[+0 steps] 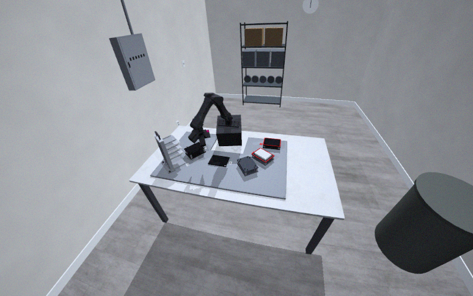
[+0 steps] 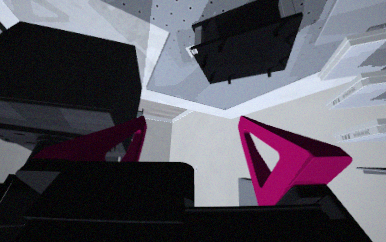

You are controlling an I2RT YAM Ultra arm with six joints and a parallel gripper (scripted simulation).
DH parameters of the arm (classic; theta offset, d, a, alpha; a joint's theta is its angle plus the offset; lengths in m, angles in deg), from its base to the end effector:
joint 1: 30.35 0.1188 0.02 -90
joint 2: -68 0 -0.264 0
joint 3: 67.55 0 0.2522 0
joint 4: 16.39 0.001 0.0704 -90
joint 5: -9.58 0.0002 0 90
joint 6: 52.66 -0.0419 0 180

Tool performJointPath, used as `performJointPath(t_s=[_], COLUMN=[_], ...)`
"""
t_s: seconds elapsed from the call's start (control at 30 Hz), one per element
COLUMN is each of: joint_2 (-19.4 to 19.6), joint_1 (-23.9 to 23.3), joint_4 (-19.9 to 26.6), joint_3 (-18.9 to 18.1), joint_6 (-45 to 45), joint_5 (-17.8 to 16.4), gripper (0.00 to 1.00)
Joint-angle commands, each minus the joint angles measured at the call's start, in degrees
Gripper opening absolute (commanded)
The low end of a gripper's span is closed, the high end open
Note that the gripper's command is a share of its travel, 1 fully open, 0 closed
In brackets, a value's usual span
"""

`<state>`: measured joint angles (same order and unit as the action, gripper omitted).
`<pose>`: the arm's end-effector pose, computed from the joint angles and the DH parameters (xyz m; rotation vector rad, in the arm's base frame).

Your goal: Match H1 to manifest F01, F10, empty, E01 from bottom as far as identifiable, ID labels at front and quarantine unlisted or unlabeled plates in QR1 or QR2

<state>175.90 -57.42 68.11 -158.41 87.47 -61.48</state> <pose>0.2793 -0.1569 0.1883 0.6002 -2.7084 0.1867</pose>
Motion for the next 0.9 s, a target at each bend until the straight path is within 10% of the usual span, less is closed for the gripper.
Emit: performJointPath(t_s=[0.0,0.53,0.57,0.87], joint_2=[-0.4,-0.4,-1.3,-7.8], joint_1=[-0.1,-0.1,0.2,3.1], joint_4=[0.1,0.1,-0.6,-5.1], joint_3=[-0.2,-0.2,0.4,5.2], joint_6=[0.0,0.0,-1.0,-9.4], joint_5=[0.1,0.1,-0.6,-5.4], gripper=[1.00,1.00,0.00,0.00])
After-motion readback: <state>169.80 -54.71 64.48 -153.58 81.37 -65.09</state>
